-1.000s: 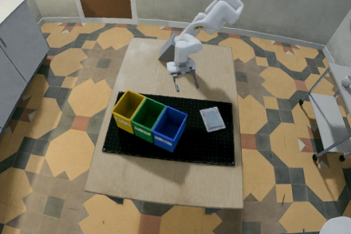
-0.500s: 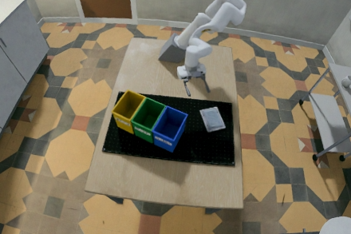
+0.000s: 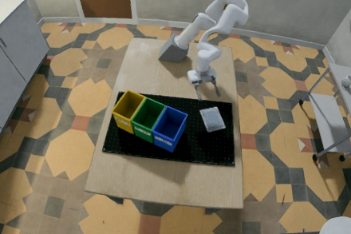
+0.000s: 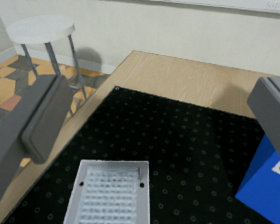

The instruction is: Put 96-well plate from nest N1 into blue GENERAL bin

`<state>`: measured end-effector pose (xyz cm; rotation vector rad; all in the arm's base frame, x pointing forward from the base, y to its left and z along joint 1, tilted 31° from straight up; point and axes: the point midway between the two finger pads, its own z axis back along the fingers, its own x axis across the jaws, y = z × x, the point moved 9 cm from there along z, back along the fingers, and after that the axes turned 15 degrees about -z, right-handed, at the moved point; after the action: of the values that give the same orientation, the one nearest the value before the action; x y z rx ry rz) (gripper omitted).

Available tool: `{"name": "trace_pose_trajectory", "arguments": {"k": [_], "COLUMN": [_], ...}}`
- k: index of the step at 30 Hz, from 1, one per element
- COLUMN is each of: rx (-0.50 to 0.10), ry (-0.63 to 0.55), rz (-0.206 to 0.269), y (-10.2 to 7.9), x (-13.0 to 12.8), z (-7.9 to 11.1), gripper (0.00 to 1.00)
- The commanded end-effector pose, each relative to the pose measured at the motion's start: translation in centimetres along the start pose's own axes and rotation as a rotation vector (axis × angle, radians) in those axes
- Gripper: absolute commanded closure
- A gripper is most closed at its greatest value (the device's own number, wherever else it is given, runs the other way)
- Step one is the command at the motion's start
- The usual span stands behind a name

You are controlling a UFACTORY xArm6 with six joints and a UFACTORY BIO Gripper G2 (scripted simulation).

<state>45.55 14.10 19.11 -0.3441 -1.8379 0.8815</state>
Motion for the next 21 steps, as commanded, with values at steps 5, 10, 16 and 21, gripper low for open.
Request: {"name": "trace_pose_trajectory", "arguments": {"k": [5, 10, 16, 21], "rx": [-0.003, -0.003, -0.003, -0.003], "ry": [-0.001, -0.001, -0.001, -0.001], "rz": [0.003, 0.002, 0.002, 0.002], "y": [1.9, 2.9, 2.9, 2.9], "x": [3.4, 5.2, 5.2, 5.2], "z": [-2.3, -3.4, -3.4, -3.4], "gripper": [0.63, 0.63, 0.63, 0.63]}}
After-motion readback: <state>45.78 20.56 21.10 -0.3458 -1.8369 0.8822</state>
